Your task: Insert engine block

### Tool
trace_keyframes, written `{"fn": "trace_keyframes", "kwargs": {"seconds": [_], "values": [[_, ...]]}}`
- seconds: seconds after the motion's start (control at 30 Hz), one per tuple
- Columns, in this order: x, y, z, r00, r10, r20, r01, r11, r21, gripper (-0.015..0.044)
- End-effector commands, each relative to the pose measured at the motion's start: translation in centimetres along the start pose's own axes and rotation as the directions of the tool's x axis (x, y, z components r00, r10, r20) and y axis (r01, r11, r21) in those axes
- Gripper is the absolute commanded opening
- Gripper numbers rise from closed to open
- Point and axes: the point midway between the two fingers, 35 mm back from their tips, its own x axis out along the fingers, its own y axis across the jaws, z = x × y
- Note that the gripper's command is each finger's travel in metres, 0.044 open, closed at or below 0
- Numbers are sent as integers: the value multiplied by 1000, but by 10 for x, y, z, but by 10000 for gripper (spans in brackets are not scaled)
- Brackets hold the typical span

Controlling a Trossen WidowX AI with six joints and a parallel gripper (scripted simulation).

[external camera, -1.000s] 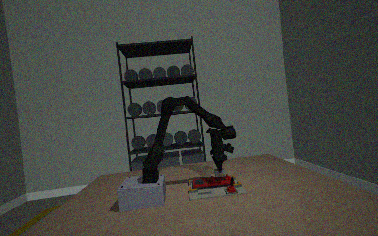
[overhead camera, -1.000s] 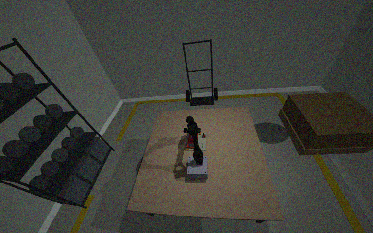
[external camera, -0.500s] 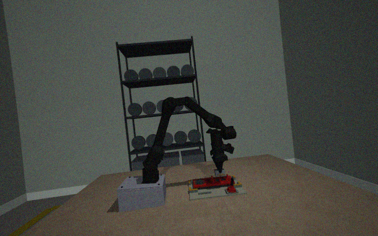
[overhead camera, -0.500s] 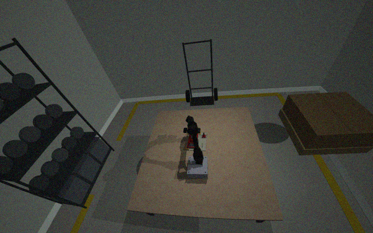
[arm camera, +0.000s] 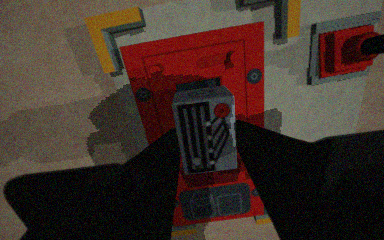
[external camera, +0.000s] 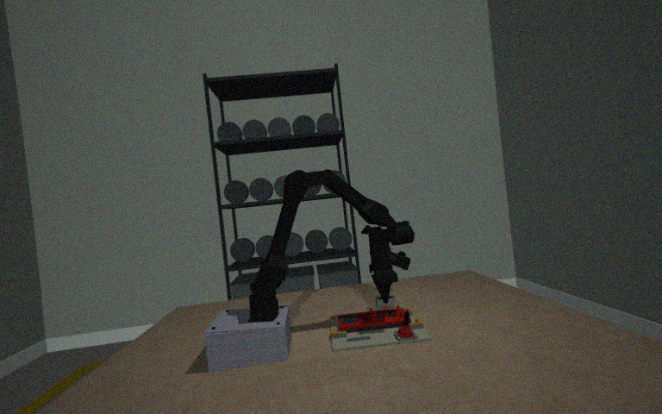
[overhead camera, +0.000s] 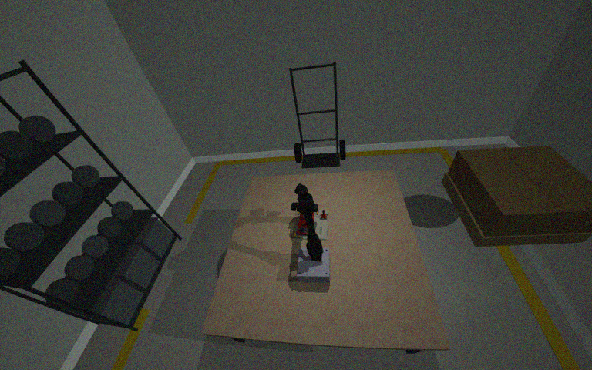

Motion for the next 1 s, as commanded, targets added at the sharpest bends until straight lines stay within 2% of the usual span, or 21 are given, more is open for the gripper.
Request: {"fn": "trace_keyframes", "kwargs": {"seconds": [0.0,0.3,0.63,0.97], "values": [[0,0,1,1000,-3,4,3,1000,16,159],[0,0,1,1000,-3,4,3,1000,11,159],[1,0,1,1000,-3,4,4,991,-133,159],[2,0,1,1000,-3,4,3,1000,26,159]]}}
